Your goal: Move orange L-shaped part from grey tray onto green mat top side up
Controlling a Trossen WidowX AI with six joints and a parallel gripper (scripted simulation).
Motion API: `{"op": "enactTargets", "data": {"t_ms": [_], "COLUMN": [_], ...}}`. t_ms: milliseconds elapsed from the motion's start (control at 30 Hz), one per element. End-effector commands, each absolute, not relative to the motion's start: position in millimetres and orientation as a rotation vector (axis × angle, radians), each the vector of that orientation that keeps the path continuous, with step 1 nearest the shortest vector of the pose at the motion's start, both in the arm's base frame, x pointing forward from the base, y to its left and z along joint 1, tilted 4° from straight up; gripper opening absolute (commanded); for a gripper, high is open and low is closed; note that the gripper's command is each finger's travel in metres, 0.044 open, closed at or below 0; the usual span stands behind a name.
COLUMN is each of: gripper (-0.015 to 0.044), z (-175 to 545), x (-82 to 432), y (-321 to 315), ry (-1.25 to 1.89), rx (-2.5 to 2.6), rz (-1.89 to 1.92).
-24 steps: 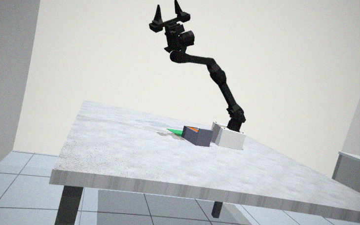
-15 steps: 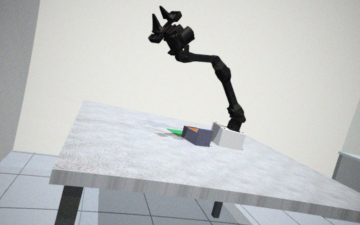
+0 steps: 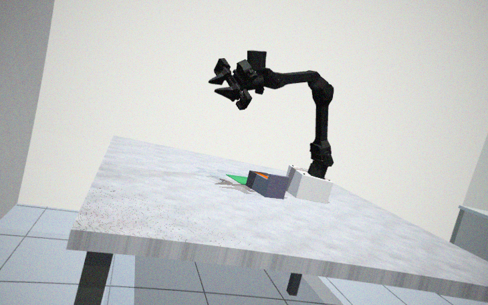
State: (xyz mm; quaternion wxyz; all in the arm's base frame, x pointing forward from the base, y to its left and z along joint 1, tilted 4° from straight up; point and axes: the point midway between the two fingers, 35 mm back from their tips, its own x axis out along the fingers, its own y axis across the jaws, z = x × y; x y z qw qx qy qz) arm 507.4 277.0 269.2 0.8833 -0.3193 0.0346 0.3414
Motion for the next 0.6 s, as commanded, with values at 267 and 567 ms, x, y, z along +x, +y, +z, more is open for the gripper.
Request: {"op": "enactTargets", "data": {"t_ms": [267, 567], "gripper": [0.0180, 0.0180], "z": [132, 83], "x": [344, 207], "y": [219, 147], "ry": [0.989, 1.549], "rx": [-0.364, -0.277], "rz": [0.672, 0.403]}}
